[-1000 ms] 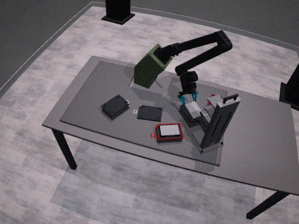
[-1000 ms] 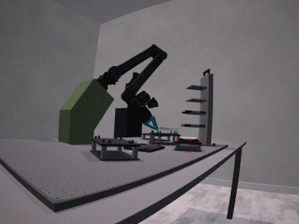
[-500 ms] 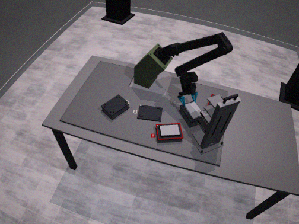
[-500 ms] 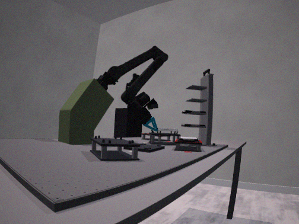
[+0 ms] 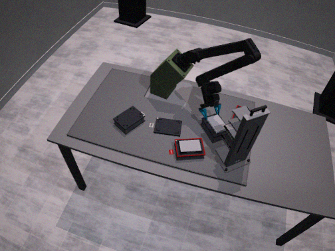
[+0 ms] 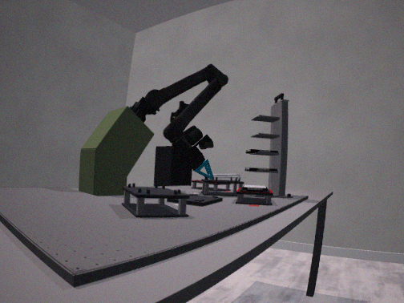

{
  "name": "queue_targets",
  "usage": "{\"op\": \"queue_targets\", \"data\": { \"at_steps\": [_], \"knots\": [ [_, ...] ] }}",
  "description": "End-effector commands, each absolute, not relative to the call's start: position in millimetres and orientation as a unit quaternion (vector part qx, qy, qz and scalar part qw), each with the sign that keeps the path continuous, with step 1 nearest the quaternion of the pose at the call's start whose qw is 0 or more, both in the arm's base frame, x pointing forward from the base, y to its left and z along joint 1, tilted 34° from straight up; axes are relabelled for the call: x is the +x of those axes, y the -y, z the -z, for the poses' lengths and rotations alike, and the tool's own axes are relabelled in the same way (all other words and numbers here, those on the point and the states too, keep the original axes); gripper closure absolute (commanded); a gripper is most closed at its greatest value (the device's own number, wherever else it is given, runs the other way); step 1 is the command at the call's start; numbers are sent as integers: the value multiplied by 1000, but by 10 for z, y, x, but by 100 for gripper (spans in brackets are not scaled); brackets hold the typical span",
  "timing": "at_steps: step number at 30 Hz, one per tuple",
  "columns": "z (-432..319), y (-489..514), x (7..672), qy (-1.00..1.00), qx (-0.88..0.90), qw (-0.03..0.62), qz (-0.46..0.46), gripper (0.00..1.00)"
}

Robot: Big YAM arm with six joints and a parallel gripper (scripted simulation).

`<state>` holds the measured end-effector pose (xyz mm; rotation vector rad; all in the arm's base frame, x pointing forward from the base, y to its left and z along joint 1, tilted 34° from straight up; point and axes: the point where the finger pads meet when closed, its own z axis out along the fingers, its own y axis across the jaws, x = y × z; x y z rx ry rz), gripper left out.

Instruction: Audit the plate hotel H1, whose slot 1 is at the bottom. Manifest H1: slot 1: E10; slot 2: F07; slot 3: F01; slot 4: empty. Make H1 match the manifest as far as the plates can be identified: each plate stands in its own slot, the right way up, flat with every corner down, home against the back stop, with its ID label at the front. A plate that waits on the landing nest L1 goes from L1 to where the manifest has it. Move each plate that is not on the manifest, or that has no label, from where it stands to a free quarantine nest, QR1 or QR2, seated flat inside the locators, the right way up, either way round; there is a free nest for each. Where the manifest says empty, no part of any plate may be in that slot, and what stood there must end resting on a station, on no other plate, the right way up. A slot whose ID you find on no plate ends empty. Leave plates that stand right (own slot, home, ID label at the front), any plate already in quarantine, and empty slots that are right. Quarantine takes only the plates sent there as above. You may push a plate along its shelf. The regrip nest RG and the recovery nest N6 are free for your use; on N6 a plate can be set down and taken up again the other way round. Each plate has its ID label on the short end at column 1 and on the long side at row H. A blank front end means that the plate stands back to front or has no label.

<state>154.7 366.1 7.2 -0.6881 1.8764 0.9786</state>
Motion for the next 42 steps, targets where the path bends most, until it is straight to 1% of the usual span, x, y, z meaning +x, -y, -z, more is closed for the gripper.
{"op": "queue_targets", "data": {
  "at_steps": [1,16,17,31,32,42],
  "knots": [
    [-107,-3702,1539,-751,-269,446,-406,14],
    [-53,-3654,1540,-755,-273,445,-397,14],
    [-53,-3654,1540,-755,-273,445,-397,7],
    [-53,-3654,1540,-755,-273,445,-397,7],
    [-53,-3654,1540,-755,-273,445,-397,0],
    [-53,-3654,1540,-755,-273,445,-397,0]
  ]
}}
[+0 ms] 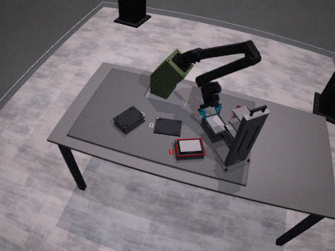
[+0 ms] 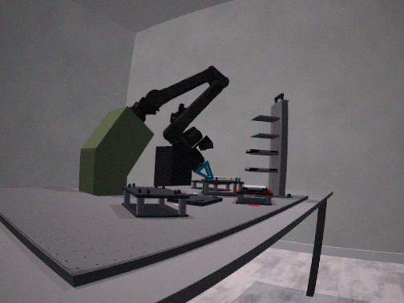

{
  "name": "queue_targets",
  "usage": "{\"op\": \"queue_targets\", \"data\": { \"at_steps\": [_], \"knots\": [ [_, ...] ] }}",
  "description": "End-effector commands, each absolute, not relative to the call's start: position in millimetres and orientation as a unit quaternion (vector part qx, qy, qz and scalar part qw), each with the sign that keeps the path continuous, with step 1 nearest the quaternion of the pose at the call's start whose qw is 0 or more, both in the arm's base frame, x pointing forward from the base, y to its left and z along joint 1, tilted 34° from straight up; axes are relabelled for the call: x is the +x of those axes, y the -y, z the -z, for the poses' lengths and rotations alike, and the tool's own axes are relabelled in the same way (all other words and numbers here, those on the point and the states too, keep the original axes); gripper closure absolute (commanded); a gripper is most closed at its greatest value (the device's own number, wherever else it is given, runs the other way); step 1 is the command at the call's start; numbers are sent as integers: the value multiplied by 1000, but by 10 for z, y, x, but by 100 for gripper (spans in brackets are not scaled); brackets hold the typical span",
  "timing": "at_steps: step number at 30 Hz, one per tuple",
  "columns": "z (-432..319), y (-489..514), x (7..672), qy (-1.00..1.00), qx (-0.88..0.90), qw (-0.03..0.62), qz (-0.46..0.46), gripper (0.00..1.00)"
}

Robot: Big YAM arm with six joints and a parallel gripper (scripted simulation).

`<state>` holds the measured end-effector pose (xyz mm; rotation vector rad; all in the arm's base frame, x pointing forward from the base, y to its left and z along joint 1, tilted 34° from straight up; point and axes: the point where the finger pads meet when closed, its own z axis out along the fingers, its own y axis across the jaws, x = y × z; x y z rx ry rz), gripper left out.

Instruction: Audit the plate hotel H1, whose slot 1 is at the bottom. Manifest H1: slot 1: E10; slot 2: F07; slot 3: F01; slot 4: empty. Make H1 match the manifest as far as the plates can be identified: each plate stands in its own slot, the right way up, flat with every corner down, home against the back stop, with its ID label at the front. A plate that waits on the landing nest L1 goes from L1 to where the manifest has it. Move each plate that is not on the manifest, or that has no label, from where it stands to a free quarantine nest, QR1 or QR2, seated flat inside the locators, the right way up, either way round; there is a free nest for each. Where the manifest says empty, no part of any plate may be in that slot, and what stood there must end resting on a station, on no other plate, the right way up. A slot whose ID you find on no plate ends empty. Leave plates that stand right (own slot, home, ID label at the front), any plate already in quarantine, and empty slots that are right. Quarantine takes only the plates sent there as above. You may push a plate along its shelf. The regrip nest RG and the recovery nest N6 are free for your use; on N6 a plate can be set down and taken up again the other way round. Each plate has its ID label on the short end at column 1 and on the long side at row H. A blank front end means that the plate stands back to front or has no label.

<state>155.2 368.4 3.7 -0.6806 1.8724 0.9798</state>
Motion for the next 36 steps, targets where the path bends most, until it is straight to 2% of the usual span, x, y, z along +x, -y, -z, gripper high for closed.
{"op": "queue_targets", "data": {
  "at_steps": [1,36],
  "knots": [
    [-53,-3654,1540,-755,-273,445,-397,0],
    [-426,-3296,1510,-757,-277,444,-391,0]
  ]
}}
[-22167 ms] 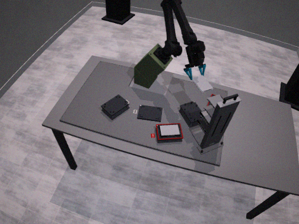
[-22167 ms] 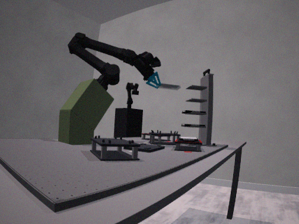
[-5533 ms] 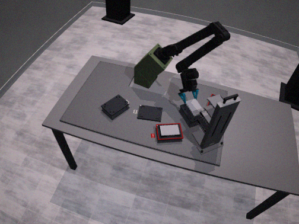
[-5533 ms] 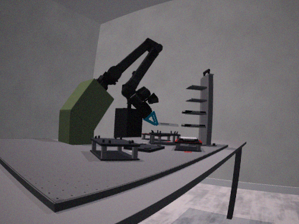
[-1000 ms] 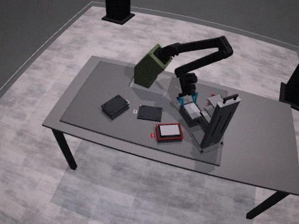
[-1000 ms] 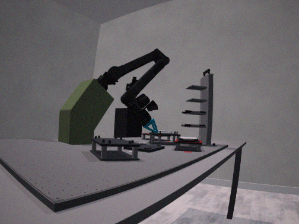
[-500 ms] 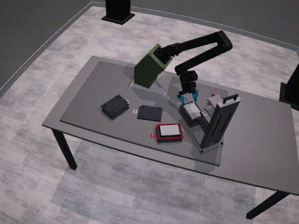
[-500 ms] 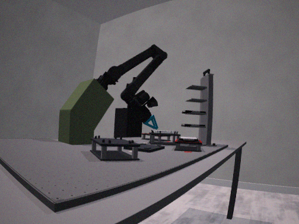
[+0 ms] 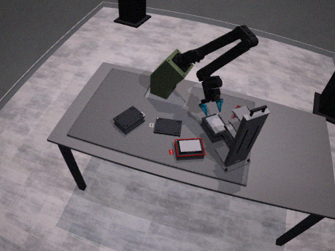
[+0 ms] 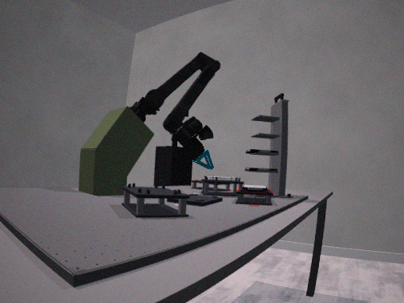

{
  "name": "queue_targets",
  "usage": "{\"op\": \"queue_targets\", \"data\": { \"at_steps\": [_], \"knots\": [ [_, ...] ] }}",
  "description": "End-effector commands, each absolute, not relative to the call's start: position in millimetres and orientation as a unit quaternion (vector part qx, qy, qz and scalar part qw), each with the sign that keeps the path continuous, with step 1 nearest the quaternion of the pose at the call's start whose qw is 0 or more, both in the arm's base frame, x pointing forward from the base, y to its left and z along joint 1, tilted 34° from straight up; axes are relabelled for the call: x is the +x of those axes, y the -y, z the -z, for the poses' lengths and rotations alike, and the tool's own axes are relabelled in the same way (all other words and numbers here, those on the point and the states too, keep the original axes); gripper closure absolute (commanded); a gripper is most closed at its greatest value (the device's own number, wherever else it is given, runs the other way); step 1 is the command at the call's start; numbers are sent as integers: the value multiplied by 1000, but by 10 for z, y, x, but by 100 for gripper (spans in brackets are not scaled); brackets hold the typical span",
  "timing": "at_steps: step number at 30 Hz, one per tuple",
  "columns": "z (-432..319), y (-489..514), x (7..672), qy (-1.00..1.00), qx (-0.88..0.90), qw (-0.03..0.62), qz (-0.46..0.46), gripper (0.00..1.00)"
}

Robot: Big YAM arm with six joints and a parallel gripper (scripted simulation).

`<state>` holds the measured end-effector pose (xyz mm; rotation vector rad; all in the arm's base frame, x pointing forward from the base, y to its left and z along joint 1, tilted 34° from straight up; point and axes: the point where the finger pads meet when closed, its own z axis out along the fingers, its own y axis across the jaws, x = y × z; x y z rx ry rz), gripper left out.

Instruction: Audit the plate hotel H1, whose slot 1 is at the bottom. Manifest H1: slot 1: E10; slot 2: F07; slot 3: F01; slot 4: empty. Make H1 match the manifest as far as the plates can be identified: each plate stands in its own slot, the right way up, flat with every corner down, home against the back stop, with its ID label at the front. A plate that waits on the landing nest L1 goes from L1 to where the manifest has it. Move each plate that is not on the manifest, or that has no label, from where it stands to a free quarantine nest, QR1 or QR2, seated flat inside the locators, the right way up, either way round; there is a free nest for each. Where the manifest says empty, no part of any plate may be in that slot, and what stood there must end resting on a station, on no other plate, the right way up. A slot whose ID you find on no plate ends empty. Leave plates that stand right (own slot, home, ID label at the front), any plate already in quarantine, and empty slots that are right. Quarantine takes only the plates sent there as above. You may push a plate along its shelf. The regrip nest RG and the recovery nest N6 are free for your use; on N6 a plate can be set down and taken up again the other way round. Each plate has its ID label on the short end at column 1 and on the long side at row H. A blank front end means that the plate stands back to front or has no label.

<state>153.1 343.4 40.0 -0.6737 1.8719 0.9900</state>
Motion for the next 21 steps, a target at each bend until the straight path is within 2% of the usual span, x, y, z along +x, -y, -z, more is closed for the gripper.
{"op": "queue_targets", "data": {
  "at_steps": [1,21],
  "knots": [
    [-438,-3284,1517,-757,-276,445,-390,0],
    [-661,-3161,1491,-754,-278,446,-394,0]
  ]
}}
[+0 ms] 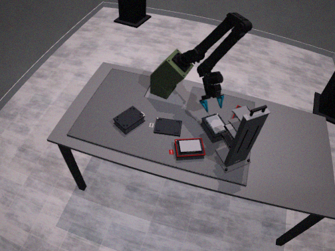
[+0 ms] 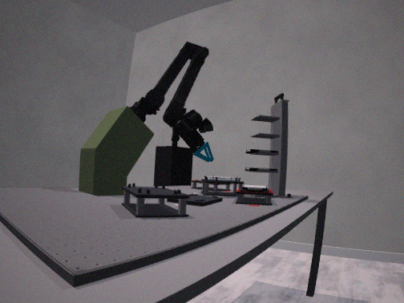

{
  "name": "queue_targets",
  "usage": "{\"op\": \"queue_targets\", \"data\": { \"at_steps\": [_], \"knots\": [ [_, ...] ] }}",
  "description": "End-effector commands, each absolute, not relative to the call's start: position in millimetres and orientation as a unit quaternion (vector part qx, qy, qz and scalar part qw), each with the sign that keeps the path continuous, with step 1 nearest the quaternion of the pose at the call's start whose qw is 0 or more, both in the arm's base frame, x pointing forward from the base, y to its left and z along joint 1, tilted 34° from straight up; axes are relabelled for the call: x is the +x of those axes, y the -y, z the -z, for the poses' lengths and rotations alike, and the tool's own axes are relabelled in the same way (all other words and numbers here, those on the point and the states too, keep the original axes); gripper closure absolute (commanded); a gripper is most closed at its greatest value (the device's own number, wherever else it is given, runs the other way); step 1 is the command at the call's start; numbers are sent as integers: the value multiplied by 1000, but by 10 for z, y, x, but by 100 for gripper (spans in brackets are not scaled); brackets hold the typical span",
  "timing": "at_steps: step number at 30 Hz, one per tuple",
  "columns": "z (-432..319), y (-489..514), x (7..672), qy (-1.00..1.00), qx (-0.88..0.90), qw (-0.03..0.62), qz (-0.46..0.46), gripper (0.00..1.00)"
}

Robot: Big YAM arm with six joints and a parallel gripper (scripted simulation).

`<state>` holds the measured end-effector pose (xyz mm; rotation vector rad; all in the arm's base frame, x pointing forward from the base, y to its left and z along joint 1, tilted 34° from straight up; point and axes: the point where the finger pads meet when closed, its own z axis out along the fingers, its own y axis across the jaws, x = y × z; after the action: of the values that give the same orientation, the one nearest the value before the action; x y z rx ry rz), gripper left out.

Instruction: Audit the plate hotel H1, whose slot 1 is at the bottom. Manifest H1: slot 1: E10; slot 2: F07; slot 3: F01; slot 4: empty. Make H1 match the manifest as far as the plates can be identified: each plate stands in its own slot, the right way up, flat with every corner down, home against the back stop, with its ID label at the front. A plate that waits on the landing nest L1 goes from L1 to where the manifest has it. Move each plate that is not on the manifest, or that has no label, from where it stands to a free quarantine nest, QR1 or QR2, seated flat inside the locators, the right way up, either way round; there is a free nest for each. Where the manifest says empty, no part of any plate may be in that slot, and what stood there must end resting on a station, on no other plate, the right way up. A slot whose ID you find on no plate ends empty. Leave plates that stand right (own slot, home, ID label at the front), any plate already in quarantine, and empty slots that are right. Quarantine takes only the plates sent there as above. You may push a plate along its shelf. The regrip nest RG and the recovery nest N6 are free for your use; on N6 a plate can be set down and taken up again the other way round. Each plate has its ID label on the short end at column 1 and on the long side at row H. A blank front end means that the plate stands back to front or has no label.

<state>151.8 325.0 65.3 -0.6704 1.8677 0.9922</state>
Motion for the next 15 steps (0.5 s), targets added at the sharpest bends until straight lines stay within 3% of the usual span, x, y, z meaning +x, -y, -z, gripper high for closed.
{"op": "queue_targets", "data": {
  "at_steps": [1,15],
  "knots": [
    [-684,-3137,1523,-755,-274,448,-392,0],
    [-997,-2992,1538,-752,-273,451,-396,0]
  ]
}}
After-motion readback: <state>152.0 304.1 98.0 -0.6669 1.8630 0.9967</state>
